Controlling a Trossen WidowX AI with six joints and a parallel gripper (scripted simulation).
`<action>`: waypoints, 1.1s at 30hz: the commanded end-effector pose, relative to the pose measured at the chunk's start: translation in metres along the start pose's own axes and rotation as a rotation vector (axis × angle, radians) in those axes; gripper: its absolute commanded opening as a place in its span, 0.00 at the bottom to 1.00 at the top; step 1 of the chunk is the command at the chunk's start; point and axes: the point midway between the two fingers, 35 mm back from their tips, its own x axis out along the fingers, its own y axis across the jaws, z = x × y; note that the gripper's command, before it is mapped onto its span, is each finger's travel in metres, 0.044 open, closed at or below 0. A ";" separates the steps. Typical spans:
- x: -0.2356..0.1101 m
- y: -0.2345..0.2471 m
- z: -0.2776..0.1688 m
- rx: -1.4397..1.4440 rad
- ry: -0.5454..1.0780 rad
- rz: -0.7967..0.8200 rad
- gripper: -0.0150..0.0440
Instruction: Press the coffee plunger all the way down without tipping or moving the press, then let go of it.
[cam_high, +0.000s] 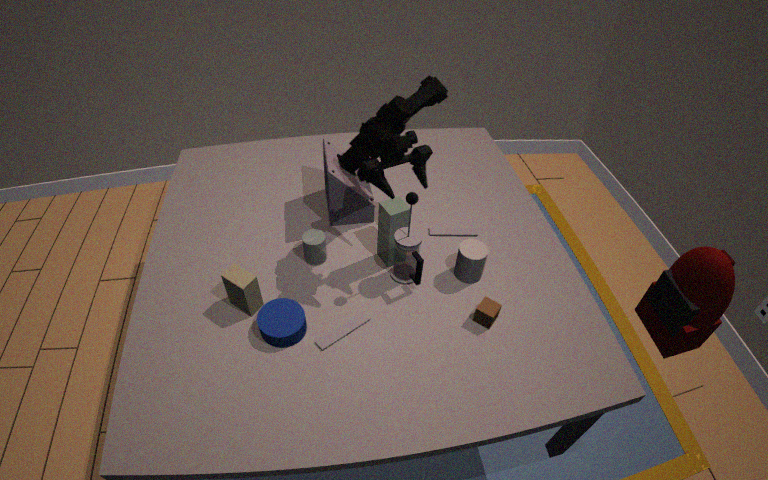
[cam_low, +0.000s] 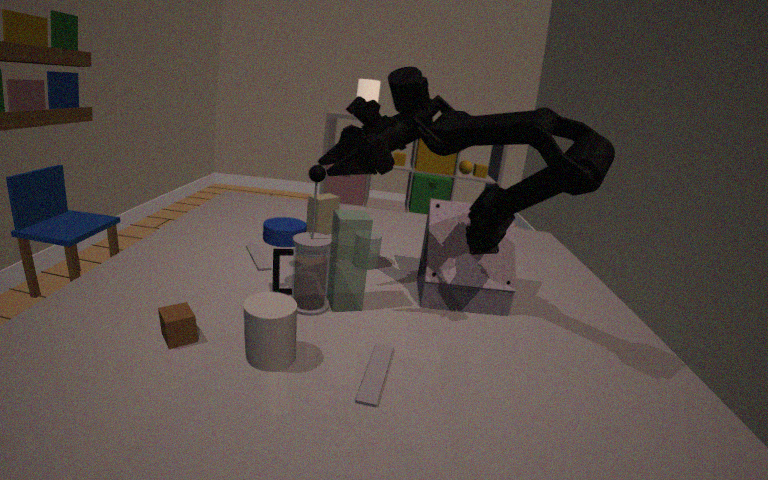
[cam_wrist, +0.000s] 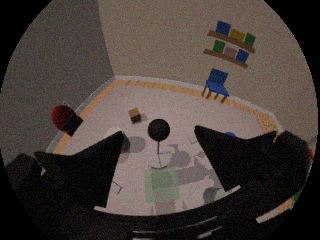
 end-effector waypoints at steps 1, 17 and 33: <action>0.006 -0.001 0.000 0.004 -0.003 -0.005 1.00; 0.018 0.000 0.000 0.005 -0.008 -0.002 0.73; 0.018 0.000 0.000 0.005 -0.008 -0.002 0.46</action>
